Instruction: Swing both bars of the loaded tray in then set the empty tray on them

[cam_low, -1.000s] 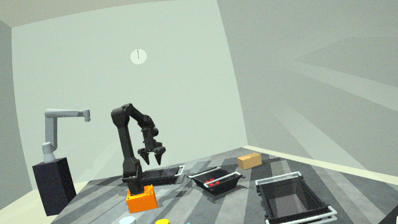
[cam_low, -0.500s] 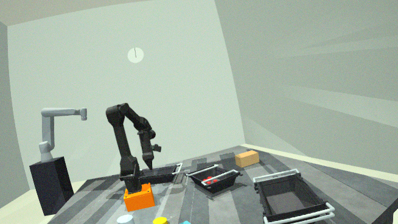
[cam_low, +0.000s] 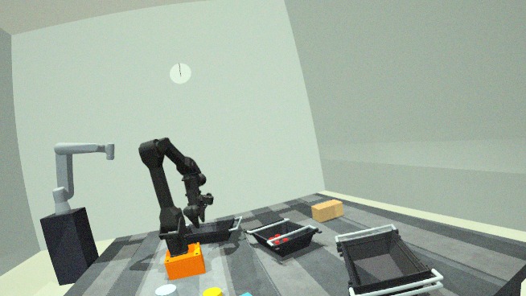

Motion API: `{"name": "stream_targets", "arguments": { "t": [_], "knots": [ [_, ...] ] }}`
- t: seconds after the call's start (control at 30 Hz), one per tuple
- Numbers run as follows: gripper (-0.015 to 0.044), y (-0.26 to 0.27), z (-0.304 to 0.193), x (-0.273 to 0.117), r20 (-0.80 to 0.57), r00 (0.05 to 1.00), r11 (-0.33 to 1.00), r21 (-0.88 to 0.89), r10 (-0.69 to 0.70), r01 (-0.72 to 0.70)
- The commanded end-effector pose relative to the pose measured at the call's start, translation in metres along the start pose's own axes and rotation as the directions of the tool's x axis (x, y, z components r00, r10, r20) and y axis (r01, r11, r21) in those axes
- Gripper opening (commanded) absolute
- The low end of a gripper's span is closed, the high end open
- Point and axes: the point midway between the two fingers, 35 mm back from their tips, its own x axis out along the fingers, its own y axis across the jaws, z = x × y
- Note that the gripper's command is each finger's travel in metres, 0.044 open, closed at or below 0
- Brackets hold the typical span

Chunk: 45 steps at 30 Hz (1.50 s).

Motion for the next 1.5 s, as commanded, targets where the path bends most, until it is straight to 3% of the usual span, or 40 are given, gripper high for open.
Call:
{"name": "stream_targets", "arguments": {
  "t": [0.0,0.47,0.87,1.37,1.47],
  "knots": [
    [0.044,0.001,0.0,0.01,0.001,1.0,1.0,0.011,0.002,-0.002],
    [0.044,-0.001,0.0,0.08,0.001,1.0,1.0,0.011,0.002,-0.002],
    [0.044,-0.002,0.0,0.083,0.001,1.0,1.0,0.011,0.001,-0.001],
    [0.022,-0.002,0.0,0.083,0.001,1.0,1.0,0.011,0.001,-0.001],
    [0.02,-0.002,0.0,0.083,0.001,1.0,1.0,0.011,0.001,-0.001]
  ]
}}
